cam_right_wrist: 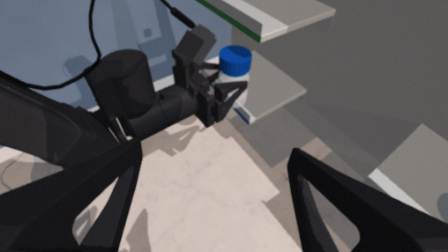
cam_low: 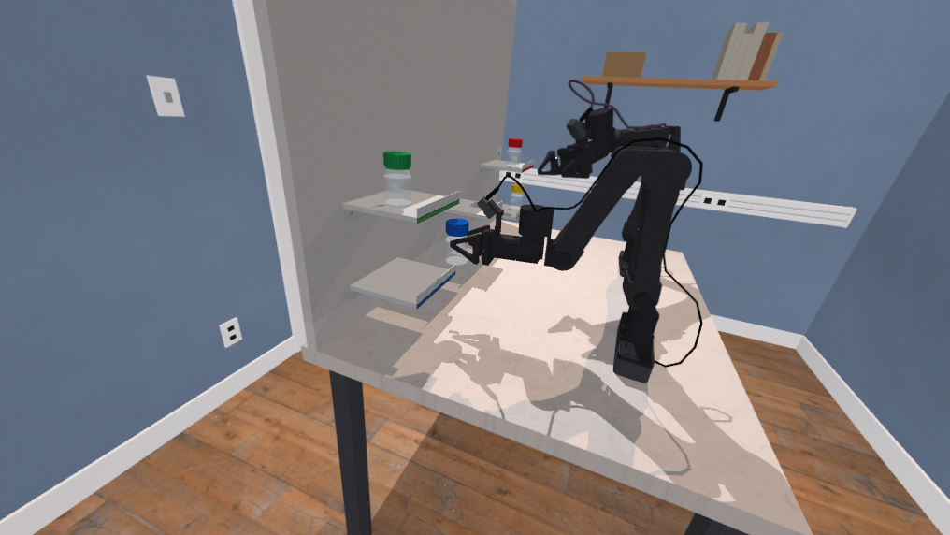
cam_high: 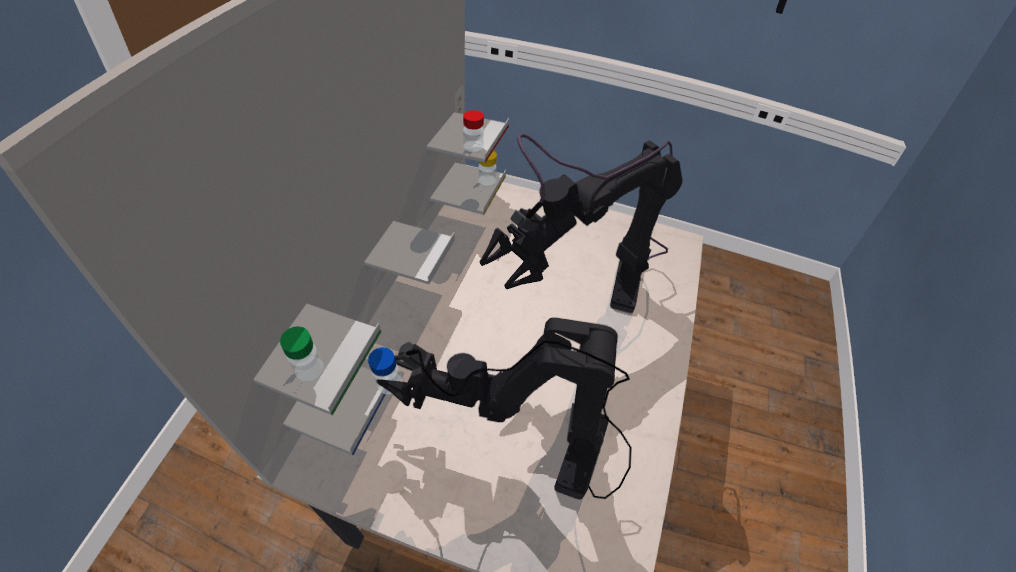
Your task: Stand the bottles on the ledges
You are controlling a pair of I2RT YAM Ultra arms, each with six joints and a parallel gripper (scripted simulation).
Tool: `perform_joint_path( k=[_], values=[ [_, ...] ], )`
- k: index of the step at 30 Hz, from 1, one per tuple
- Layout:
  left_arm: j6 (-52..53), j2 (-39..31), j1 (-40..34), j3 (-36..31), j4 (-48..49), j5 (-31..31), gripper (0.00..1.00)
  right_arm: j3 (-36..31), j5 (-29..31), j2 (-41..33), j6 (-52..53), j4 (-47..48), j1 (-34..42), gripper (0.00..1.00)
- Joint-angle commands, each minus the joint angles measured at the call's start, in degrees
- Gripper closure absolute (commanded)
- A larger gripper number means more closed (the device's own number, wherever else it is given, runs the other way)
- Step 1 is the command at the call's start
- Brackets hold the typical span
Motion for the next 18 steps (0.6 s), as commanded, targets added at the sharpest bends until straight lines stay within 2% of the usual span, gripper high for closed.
perform_joint_path(
  k=[1, 6, 18],
  values=[
    [0.5, 2.13, -0.73, 4.57, 3.72, -0.79, 0.48, -0.77, 0.71, 0.52, 0.34, 0.24, 0.37, 0.12],
    [0.57, 7.06, -1.07, 9.76, 4.15, -1.08, 0.48, -0.77, 0.71, 0.52, 0.34, 0.24, 0.37, 0.12],
    [0.56, 11.05, -1.27, 15.07, 3.4, -1.09, 0.48, -0.77, 0.71, 0.52, 0.34, 0.24, 0.37, 0.12]
  ],
)
